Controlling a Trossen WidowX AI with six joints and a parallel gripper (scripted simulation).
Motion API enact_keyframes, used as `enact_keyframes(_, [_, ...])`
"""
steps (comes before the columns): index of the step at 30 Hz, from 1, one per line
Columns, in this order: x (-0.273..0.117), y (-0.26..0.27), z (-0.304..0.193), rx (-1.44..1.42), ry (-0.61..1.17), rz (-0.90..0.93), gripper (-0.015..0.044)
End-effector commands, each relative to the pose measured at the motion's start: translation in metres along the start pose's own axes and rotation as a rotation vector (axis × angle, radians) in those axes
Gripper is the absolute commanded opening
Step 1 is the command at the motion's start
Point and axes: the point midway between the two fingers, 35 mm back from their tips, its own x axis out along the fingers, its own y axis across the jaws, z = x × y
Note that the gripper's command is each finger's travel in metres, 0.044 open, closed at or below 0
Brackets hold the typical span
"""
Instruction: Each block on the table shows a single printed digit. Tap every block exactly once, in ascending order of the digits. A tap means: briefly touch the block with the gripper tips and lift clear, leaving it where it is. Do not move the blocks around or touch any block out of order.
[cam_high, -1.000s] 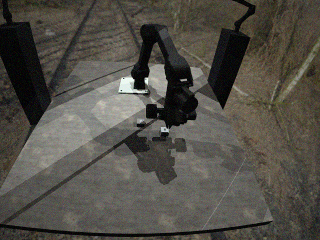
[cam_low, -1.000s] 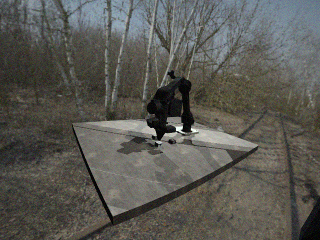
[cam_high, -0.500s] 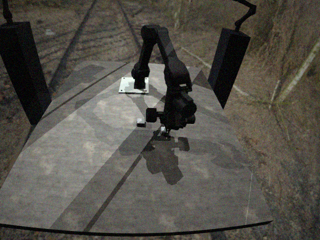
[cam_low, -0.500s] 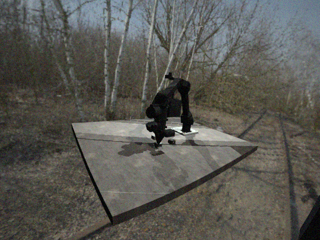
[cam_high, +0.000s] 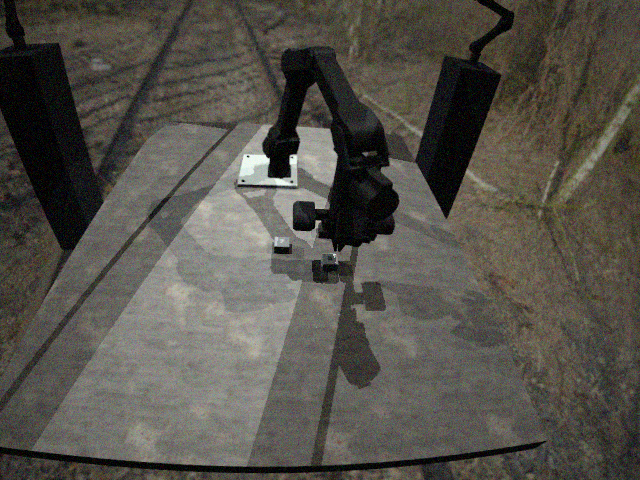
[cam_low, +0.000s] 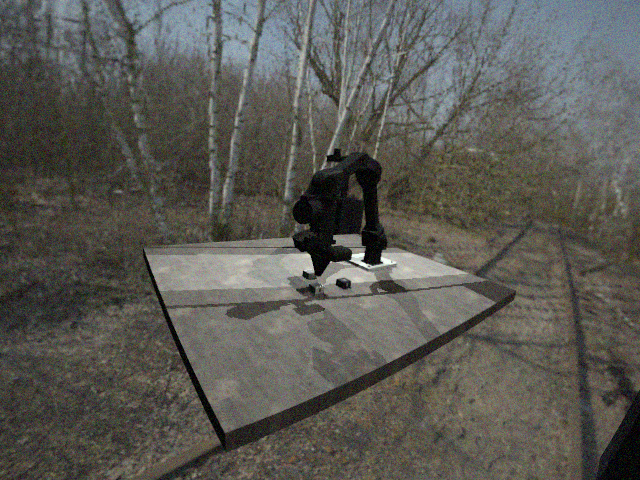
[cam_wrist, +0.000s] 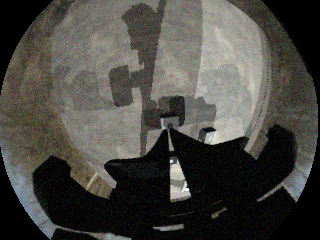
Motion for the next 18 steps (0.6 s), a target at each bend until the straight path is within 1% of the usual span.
enact_keyframes(1, [-0.039,0.001,0.002,0.0,-0.009,0.002,0.002])
enact_keyframes(4, [-0.07,0.0,0.0,0.0,-0.009,0.002,0.002])
enact_keyframes(9, [-0.073,-0.003,-0.001,0.0,-0.009,0.002,0.002])
enact_keyframes(12, [-0.075,-0.036,-0.014,0.0,-0.008,-0.001,0.002])
enact_keyframes(18, [-0.072,-0.107,-0.06,0.0,-0.005,-0.007,0.002])
